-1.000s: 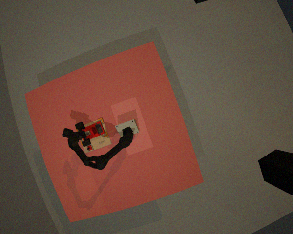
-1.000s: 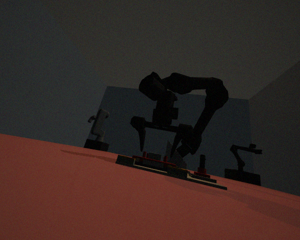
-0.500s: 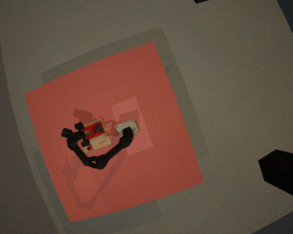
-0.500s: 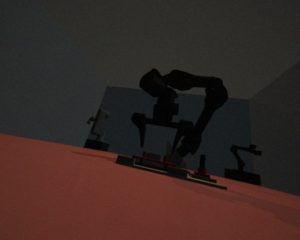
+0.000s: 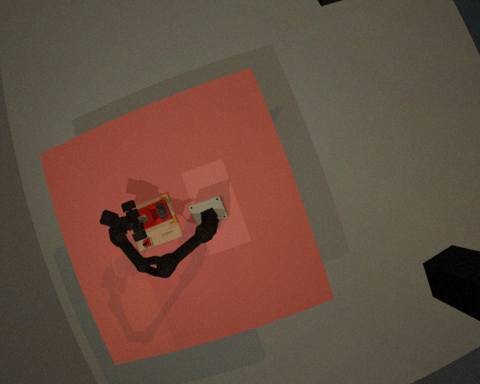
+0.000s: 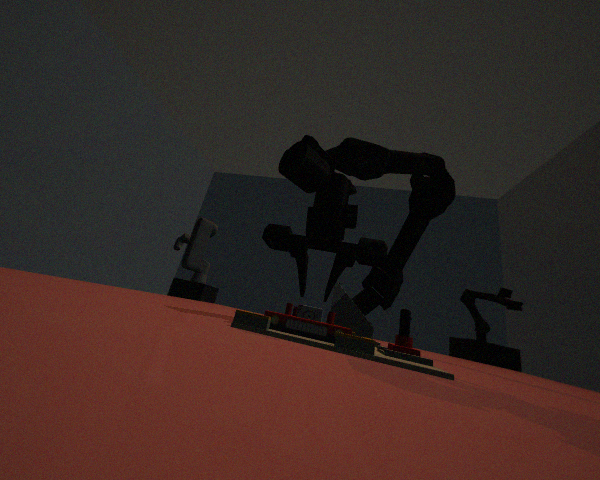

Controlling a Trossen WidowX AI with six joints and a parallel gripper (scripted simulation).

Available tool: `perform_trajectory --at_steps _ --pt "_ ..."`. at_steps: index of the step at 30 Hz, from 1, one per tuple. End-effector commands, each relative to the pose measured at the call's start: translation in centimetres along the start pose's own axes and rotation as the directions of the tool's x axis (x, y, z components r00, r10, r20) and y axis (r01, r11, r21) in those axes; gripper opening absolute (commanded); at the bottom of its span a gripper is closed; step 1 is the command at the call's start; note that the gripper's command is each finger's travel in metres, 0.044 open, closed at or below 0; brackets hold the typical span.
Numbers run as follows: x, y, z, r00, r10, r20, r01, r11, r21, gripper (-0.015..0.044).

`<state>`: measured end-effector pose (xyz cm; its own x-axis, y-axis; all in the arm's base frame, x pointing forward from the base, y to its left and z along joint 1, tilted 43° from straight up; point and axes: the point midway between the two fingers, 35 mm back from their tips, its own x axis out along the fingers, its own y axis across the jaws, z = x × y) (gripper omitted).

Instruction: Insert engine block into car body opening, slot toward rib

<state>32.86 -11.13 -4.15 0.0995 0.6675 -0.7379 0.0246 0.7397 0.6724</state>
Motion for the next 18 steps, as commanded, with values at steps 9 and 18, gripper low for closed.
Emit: perform_trajectory --at_steps 9,18 --pt "-0.05 -0.01 -0.03 1.000 -0.001 -0.002 0.001 1.000 -0.006 0.0000" --pt "-0.05 -0.01 -0.03 1.000 -0.001 -0.002 0.001 1.000 -0.006 0.0000"
